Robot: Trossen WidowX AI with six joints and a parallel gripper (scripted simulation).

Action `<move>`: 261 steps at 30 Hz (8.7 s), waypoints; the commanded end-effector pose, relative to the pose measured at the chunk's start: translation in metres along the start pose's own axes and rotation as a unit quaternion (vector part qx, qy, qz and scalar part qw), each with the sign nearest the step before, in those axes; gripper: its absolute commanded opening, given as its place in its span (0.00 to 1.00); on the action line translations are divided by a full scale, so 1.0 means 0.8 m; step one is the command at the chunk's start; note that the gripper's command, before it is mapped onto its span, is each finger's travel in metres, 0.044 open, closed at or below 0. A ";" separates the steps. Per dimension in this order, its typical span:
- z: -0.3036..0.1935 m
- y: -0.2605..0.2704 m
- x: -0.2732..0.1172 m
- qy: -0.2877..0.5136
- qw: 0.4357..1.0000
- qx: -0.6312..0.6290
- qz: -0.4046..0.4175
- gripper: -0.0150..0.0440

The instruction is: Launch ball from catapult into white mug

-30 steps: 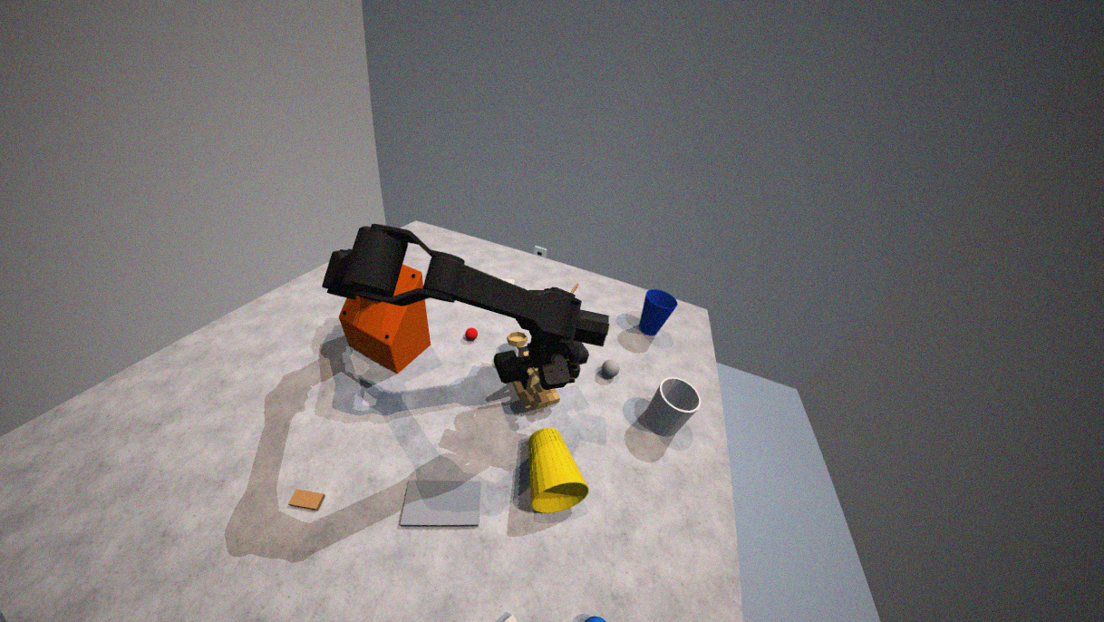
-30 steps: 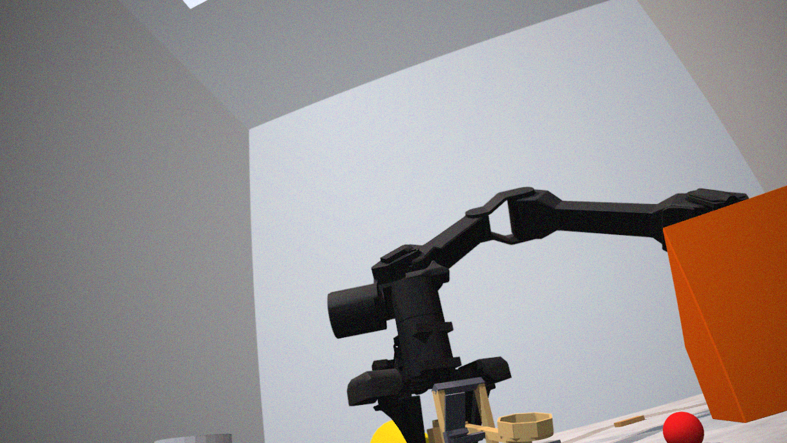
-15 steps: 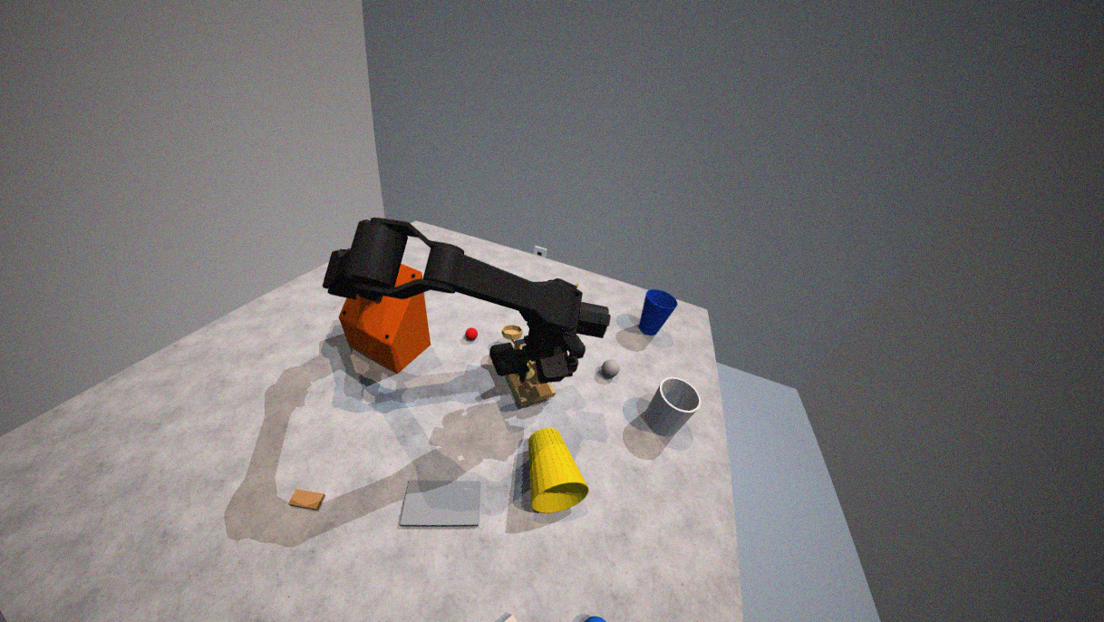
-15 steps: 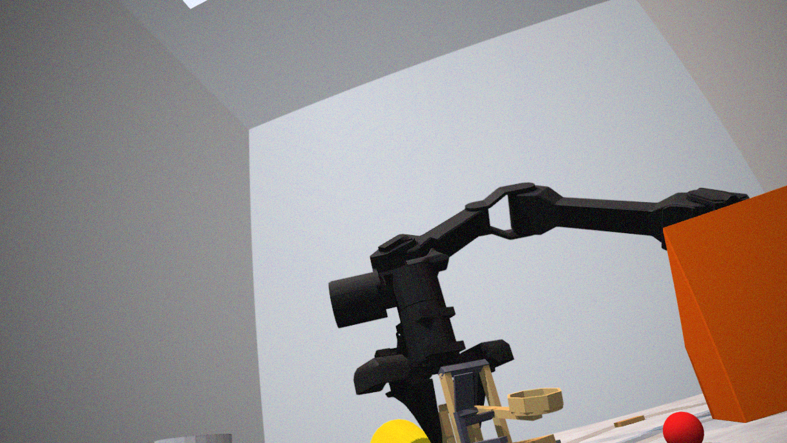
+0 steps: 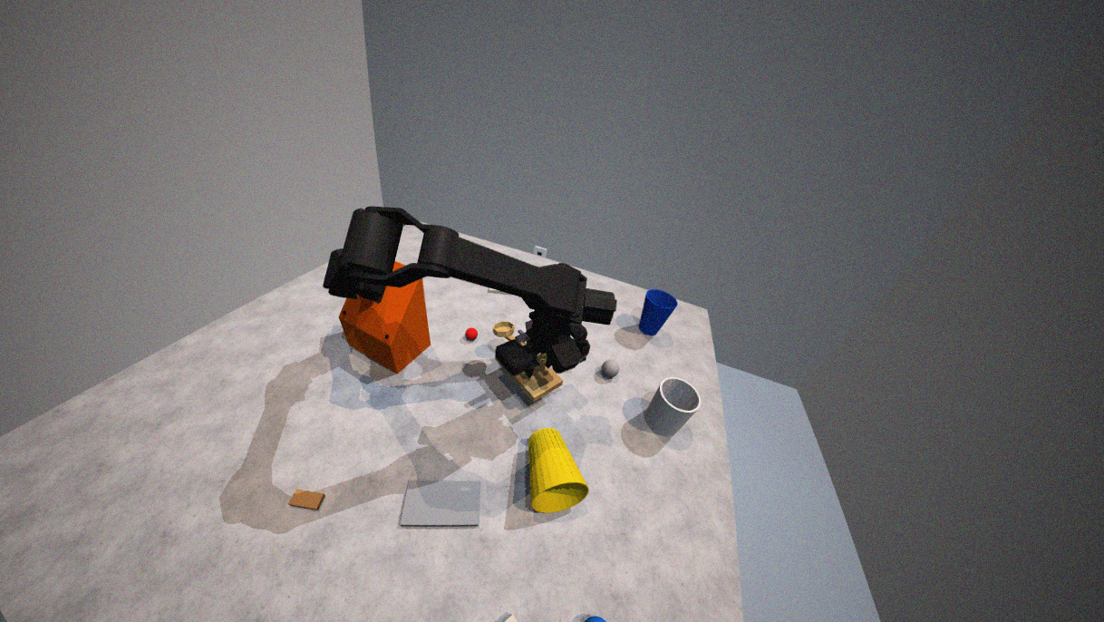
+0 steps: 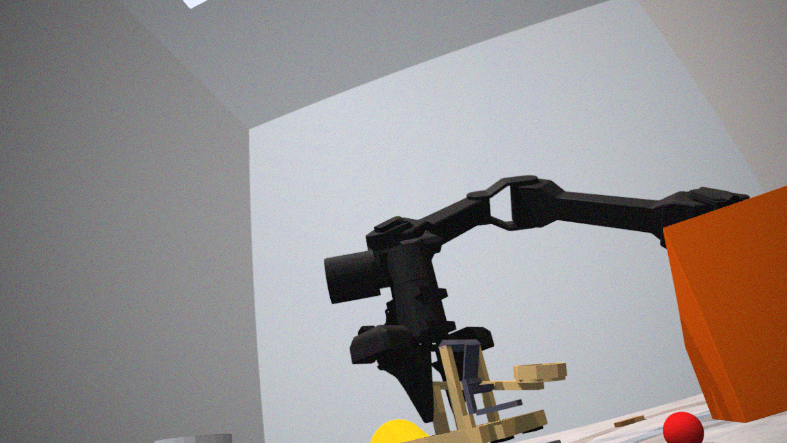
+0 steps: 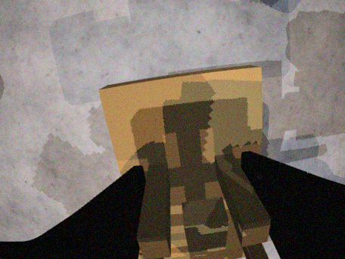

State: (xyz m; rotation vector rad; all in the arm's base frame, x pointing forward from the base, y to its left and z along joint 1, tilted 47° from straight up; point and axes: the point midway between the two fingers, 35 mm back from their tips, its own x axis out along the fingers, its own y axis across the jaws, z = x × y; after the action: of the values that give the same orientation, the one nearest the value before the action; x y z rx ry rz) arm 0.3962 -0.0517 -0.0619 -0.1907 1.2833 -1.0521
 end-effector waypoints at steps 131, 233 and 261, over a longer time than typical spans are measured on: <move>-0.004 0.034 0.055 -0.007 0.951 -0.310 0.003 1.00; -0.005 0.034 -0.014 -0.007 0.952 -0.307 0.005 1.00; -0.003 0.034 0.035 -0.007 0.952 -0.307 0.004 1.00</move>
State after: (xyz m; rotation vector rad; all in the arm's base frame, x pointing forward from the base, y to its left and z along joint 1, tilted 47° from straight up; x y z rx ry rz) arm 0.4094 -0.0523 -0.0956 -0.6492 1.5611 -0.6137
